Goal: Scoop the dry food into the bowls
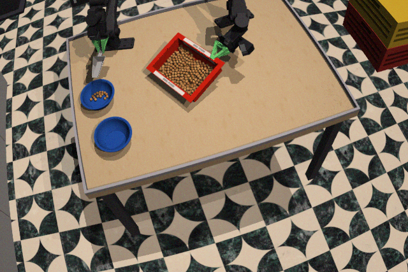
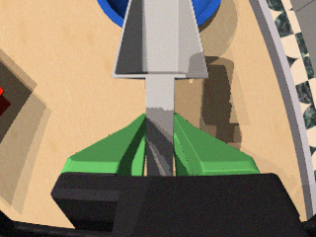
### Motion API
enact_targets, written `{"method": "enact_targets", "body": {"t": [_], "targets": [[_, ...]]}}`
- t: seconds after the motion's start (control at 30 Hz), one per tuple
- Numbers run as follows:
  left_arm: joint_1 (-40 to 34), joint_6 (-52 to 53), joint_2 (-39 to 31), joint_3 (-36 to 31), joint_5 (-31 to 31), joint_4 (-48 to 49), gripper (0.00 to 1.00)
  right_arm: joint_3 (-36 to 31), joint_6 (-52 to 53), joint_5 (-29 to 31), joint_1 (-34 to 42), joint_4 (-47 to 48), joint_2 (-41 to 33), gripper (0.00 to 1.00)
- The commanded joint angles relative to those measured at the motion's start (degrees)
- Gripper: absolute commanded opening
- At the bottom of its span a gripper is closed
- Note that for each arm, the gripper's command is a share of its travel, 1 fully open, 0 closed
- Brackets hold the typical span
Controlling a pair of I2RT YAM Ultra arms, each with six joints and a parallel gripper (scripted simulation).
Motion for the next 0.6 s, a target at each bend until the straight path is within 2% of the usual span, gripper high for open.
{"method": "enact_targets", "body": {"t": [0.0, 0.1, 0.3, 0.57], "targets": [[0.2, 0.8, -3.0, 2.3, 0.5, 2.5, 0.0, 0.7, -0.6, -0.7, -0.6, 2.5, -1.4, 0.0], [0.2, 0.8, -3.0, 2.3, 0.5, 2.5, 0.0, 2.0, -0.6, -0.7, -0.7, 2.5, -2.6, 0.0], [0.2, 0.8, -3.0, 2.3, 0.5, 2.5, 0.0, 1.7, -0.6, -0.9, 0.0, 2.9, -0.4, 0.0], [0.2, 0.8, -3.0, 2.3, 0.5, 2.5, 0.0, 7.1, 1.4, -0.3, 7.9, -0.2, 7.9, 0.0]]}}
